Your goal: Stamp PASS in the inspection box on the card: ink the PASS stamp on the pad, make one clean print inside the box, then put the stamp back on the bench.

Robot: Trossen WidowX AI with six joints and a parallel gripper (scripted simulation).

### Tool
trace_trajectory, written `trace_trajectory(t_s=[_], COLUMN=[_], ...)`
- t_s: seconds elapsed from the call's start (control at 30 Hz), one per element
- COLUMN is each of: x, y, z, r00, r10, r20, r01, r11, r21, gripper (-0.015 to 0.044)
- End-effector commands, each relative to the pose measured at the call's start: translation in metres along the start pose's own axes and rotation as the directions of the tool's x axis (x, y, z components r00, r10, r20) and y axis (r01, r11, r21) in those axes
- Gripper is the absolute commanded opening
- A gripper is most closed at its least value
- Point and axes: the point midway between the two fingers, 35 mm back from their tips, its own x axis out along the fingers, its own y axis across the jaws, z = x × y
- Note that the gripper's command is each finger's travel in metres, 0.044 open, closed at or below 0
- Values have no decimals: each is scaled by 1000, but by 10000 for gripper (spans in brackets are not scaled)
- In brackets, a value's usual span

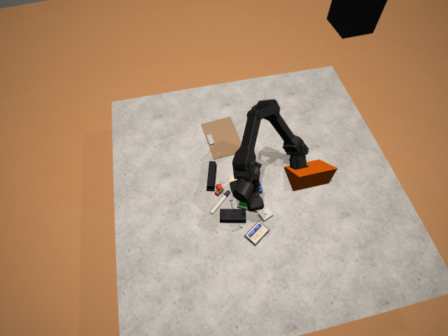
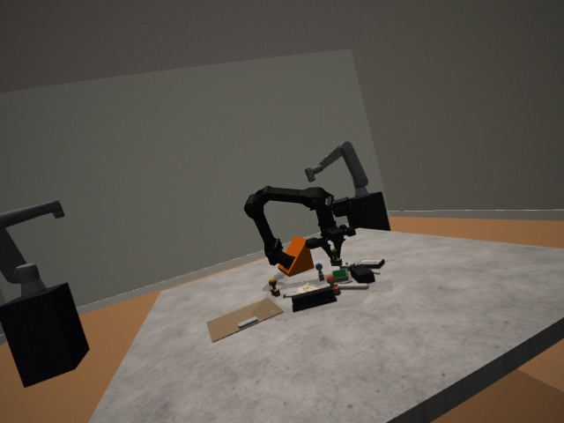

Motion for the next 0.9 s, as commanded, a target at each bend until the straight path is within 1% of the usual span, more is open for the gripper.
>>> trace_trajectory(t_s=[0.0,0.2,0.37,0.87], x=[-10,-19,-21,-23], y=[1,1,-3,-91], z=[0,-1,0,12], r00=[1000,1000,1000,1000], r10=[6,6,6,6], r20=[1,1,1,3], r01=[-6,-6,-6,-7], r11=[1000,1000,1000,973], r21=[4,4,13,229], gripper=[0,0,0,0])
